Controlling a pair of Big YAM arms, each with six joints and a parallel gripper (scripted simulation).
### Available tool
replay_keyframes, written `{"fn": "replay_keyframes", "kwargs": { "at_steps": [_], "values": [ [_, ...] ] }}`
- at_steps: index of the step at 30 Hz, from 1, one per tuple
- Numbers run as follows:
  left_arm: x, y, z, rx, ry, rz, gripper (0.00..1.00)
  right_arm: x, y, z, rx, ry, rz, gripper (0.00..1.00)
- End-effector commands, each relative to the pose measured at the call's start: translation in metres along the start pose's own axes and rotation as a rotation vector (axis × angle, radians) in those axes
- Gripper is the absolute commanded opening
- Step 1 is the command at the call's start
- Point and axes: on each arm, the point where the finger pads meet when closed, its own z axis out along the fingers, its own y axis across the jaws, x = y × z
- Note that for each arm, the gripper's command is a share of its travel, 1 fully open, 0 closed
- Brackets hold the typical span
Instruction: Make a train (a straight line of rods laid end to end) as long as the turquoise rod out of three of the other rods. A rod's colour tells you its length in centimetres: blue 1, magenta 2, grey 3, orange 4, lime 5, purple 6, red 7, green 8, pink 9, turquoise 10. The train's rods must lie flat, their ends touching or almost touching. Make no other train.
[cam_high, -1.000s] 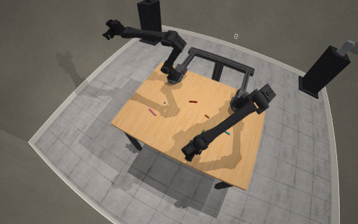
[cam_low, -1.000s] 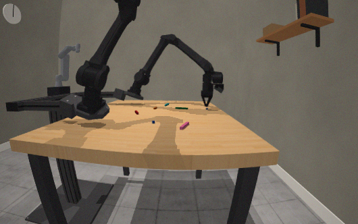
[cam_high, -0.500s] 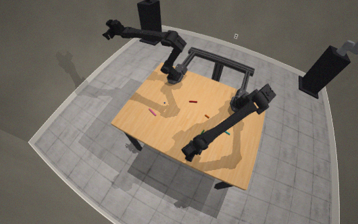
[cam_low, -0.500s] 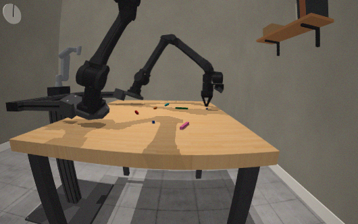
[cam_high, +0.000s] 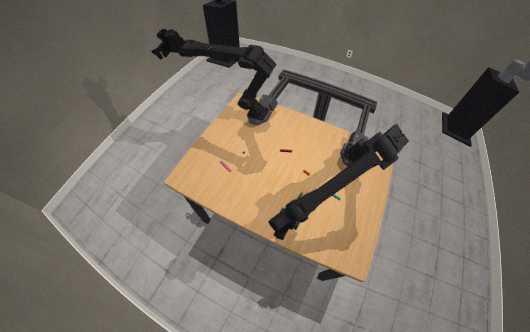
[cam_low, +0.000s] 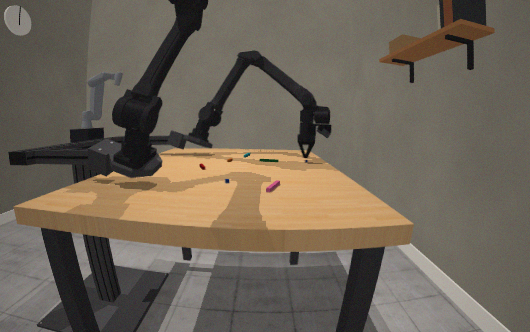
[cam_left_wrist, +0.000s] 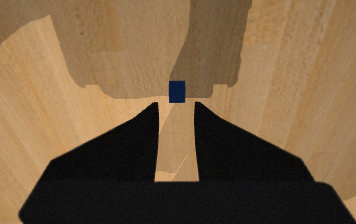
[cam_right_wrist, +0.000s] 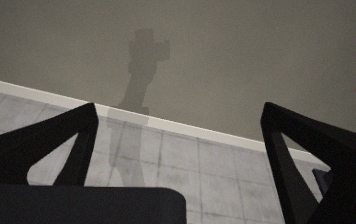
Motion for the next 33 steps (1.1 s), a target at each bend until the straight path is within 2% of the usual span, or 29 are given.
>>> {"fn": "replay_keyframes", "kwargs": {
  "at_steps": [1,19,26,33],
  "values": [
    [-0.025,0.004,-0.01,0.012,-0.031,-0.02,0.23,-0.046,-0.01,0.003,0.023,-0.087,0.012,1.0],
    [-0.025,0.004,-0.009,0.012,-0.031,-0.02,0.23,-0.046,-0.01,0.003,0.023,-0.087,0.012,1.0],
    [-0.025,0.002,-0.001,0.013,-0.035,-0.019,0.23,-0.046,-0.01,0.003,0.023,-0.087,0.012,1.0],
    [-0.01,0.004,0.015,0.002,-0.007,-0.008,0.23,-0.046,-0.01,0.003,0.023,-0.087,0.012,1.0]
  ]
}}
